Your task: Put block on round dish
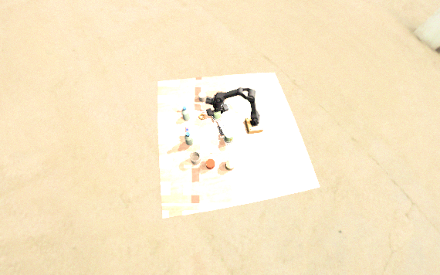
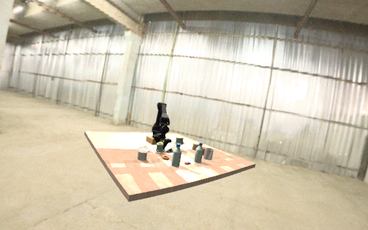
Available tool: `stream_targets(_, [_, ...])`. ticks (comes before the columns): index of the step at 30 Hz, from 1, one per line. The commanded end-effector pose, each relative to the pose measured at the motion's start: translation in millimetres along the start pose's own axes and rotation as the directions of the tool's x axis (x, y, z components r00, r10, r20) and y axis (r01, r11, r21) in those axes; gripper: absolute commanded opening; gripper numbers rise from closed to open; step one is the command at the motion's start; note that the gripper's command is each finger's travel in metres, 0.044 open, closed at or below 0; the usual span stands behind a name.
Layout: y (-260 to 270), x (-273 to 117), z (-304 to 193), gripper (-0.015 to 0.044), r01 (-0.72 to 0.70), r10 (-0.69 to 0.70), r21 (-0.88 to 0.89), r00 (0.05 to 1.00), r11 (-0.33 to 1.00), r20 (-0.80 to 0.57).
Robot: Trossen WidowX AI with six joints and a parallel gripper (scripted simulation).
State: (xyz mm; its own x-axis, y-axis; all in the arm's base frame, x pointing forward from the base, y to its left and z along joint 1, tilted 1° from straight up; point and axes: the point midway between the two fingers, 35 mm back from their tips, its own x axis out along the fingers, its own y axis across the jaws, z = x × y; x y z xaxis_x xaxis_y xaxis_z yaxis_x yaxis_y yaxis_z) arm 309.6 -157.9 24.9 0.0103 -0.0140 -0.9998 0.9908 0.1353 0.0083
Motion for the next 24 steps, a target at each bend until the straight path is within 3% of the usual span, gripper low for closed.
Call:
stream_targets(1, [-1.4,3.0,-0.4,0.0333,0.009,-0.009,0.002,1.000,1.000,-0.003])
stream_targets(5, [-1.4,3.0,-0.4,0.0307,0.009,-0.009,0.002,1.000,1.000,-0.003])
stream_targets(17, [0.7,-7.2,1.0,0.0000,0.009,-0.008,0.002,1.000,1.000,-0.002])
stream_targets(24, [2.2,-15.9,2.0,0.0000,0.008,-0.008,0.002,1.000,1.000,-0.002])
